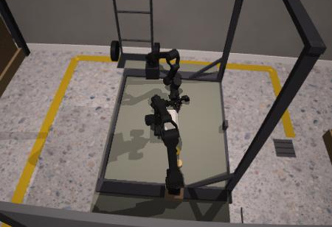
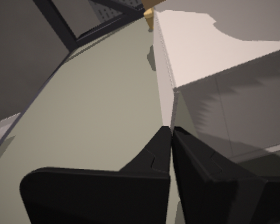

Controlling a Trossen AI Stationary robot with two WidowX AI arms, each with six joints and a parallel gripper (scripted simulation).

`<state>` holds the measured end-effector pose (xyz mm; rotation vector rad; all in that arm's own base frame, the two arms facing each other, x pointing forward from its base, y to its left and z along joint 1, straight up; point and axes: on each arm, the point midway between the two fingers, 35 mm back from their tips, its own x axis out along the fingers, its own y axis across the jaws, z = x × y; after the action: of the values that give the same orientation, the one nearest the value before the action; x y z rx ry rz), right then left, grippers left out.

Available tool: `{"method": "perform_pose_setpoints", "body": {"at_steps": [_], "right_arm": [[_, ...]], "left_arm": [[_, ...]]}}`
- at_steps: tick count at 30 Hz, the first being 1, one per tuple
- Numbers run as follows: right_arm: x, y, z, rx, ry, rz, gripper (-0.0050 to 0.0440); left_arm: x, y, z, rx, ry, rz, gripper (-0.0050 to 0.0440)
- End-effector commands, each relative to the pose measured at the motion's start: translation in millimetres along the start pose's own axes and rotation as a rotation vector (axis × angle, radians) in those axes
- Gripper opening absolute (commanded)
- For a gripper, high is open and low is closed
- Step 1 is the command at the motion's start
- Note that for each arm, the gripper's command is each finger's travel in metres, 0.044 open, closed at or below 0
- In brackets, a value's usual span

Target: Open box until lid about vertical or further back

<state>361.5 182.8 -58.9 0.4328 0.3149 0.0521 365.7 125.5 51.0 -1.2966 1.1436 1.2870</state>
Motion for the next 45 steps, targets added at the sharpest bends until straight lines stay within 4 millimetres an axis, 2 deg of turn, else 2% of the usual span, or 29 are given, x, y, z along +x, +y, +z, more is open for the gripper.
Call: {"method": "perform_pose_setpoints", "body": {"at_steps": [1,20,21,45], "right_arm": [[0.8,5.1,6.4,0.010,-0.014,0.010,0.0006],[-0.4,11.5,11.0,0.016,-0.022,0.016,0.0006],[-1.6,11.0,10.4,0.015,-0.020,0.014,0.0006],[-4.9,14.2,14.7,0.013,-0.017,0.014,0.0006]], "left_arm": [[13.1,0.2,1.7,-0.005,0.000,0.005,-0.0050],[13.1,0.0,1.0,-0.003,0.000,0.005,-0.0050],[4.8,-3.8,1.7,-0.003,-0.005,-0.019,-0.0050],[4.8,-3.8,1.7,-0.003,-0.005,-0.019,-0.0050]]}}
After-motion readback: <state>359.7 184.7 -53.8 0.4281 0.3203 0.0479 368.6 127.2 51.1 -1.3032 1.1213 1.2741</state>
